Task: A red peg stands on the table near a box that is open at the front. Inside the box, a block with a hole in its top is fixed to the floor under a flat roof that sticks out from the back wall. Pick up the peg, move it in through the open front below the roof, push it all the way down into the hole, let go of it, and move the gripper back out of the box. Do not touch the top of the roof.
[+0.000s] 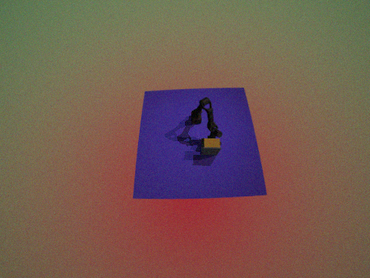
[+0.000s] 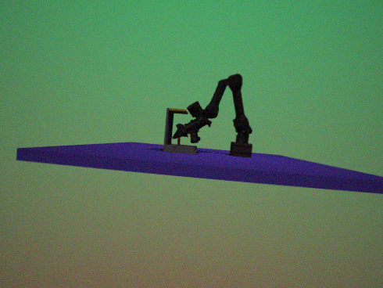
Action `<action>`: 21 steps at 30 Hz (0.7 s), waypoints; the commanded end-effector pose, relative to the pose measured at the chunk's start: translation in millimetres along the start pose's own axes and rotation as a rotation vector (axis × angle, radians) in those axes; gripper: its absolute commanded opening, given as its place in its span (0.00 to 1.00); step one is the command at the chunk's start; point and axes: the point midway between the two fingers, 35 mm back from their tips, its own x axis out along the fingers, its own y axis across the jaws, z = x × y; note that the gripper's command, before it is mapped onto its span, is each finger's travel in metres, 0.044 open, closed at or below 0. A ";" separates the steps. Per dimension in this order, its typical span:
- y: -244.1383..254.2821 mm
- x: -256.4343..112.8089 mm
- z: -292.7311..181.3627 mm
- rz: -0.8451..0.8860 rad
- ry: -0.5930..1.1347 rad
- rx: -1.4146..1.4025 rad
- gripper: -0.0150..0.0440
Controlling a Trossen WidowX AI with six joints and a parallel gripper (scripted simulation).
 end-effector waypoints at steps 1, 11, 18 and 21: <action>1.6 2.6 8.2 0.003 -0.016 -0.014 0.25; 0.4 2.7 4.3 0.001 -0.002 -0.002 0.43; 0.4 2.7 4.3 0.001 -0.002 -0.002 0.63; 1.0 -1.8 7.7 0.001 -0.005 -0.003 0.63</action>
